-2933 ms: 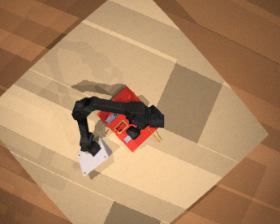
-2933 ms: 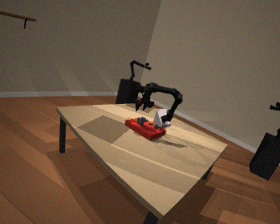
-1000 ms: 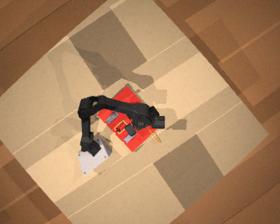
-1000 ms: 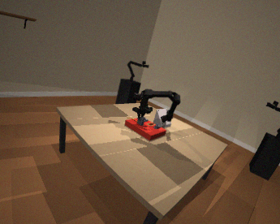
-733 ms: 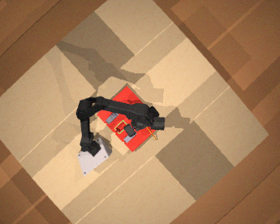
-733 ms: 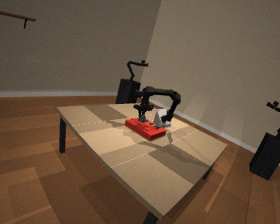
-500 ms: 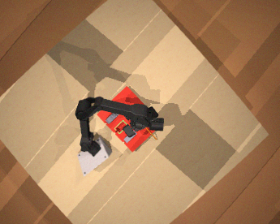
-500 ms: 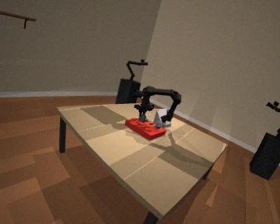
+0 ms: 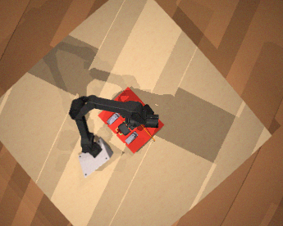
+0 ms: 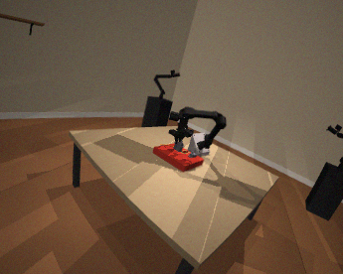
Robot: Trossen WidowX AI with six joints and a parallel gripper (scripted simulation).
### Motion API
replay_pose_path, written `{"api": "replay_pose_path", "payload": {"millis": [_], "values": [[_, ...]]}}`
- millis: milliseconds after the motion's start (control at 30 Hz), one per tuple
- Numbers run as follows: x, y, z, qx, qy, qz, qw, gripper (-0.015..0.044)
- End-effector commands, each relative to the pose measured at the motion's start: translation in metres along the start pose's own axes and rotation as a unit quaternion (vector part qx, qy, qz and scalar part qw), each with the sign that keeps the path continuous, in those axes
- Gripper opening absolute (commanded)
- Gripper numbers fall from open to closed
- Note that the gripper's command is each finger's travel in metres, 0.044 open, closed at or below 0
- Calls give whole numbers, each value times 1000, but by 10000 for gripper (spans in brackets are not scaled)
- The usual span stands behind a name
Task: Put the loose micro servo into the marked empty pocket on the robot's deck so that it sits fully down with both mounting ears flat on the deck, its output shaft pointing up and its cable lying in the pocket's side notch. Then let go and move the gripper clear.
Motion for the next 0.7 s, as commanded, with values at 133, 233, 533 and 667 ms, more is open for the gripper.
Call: {"api": "replay_pose_path", "payload": {"millis": [133, 233, 533, 667], "values": [[1, 17, 1, -10, -3, -1, 1000, 0], [1, 17, 1, -44, -3, -1, 999, 0], [1, 17, 1, -195, -3, -2, 981, 0], [1, 17, 1, -262, -3, -2, 965, 0]]}}
Point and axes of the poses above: the point midway between the two fingers, 35 mm back from their tips, its own x axis back along the fingers, its own z axis across the jaws, y = z × x, the point moved 3 cm from there along x, back along the fingers, and after that the axes turned 3 degrees about x, right-handed, at the moved point
